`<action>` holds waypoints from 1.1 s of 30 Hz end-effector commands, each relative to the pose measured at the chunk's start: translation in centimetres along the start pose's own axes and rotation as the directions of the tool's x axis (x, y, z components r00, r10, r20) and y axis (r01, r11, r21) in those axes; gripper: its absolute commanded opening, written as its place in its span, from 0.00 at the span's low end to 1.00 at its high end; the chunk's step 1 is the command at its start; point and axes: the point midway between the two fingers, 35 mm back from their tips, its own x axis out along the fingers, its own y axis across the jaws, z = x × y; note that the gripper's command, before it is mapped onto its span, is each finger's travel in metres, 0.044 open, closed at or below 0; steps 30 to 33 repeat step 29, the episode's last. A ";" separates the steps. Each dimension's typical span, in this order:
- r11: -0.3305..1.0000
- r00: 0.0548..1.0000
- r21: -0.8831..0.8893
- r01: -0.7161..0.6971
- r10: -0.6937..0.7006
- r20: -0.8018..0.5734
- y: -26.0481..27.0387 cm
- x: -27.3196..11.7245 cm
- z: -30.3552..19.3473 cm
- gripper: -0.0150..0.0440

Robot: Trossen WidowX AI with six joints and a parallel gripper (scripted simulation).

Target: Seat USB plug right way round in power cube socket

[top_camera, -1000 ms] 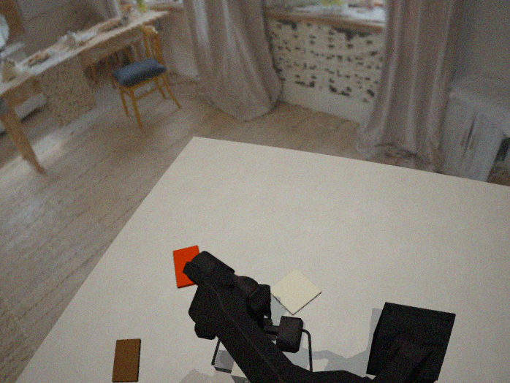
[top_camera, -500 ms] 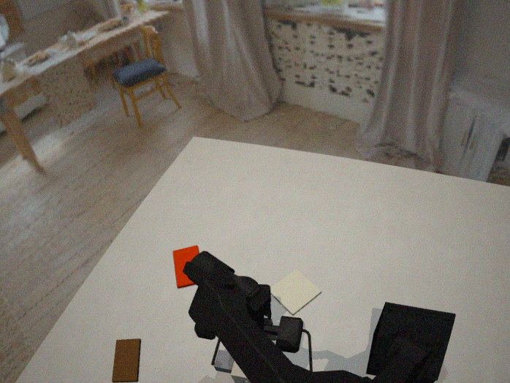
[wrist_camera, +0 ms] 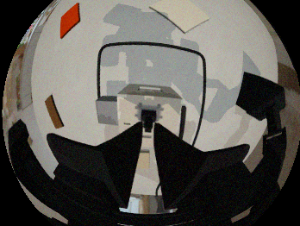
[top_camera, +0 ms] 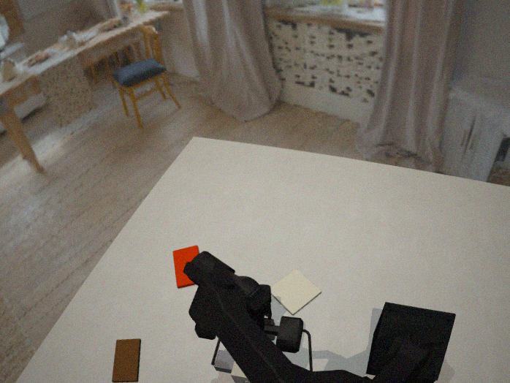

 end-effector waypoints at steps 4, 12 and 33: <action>1.000 1.000 -0.001 -0.001 0.001 0.001 0.0 0.0 0.0 0.42; 1.000 1.000 -0.001 -0.001 0.001 0.001 0.0 0.0 0.0 0.42; 1.000 1.000 -0.001 -0.001 0.001 0.001 0.0 -1.1 -0.1 0.42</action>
